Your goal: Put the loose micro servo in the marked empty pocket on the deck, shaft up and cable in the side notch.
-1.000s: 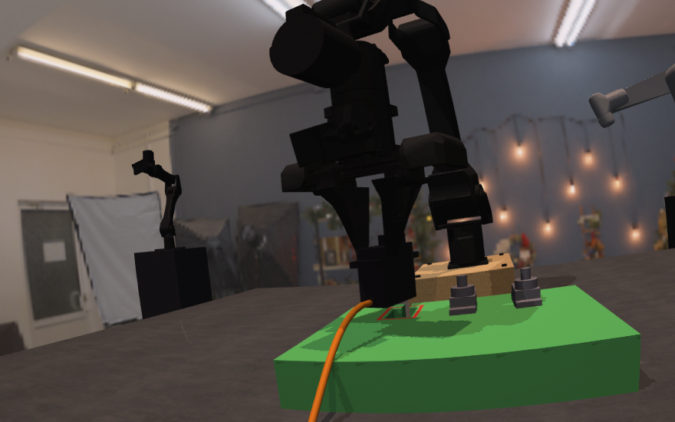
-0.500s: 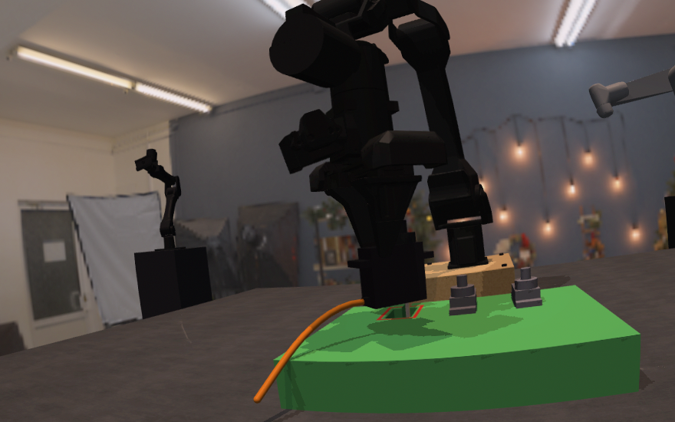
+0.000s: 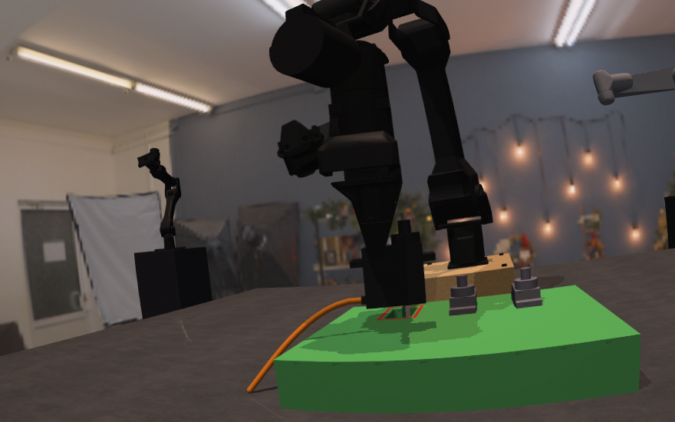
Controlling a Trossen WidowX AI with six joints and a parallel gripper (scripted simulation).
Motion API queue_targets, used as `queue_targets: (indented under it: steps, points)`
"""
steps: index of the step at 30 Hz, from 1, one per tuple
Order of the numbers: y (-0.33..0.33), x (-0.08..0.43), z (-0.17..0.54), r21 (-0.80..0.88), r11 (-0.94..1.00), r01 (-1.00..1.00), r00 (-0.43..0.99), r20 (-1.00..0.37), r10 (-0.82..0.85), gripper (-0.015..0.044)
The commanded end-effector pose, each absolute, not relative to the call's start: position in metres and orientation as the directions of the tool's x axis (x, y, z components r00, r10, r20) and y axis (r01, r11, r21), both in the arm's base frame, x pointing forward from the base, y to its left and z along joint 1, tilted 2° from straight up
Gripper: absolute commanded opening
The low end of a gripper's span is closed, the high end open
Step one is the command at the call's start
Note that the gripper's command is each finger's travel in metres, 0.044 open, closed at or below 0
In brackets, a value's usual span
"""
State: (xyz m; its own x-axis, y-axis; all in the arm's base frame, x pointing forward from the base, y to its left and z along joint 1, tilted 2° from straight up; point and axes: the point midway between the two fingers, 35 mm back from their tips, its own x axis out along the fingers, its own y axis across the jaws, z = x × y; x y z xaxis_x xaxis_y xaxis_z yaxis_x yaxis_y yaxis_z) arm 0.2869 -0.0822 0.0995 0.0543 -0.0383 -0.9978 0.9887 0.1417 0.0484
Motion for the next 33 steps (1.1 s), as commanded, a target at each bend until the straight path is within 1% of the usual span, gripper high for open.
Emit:
queue_targets:
  steps: [1, 8, 16, 25, 33]
  points:
    - [-0.0815, 0.2871, 0.1000, 0.055, 0.027, 0.998, 0.055, -0.998, -0.033, 0.0000]
    - [-0.0815, 0.2871, 0.1000, 0.061, -0.215, 0.975, 0.055, -0.998, -0.033, 0.0000]
    - [-0.0815, 0.2871, 0.1000, 0.064, -0.475, 0.878, 0.055, -0.998, -0.033, 0.0000]
    - [-0.0815, 0.2871, 0.0999, 0.062, -0.723, 0.688, 0.055, -0.998, -0.033, 0.0000]
    - [-0.0815, 0.2871, 0.0999, 0.055, -0.885, 0.463, 0.055, -0.998, -0.033, 0.0000]
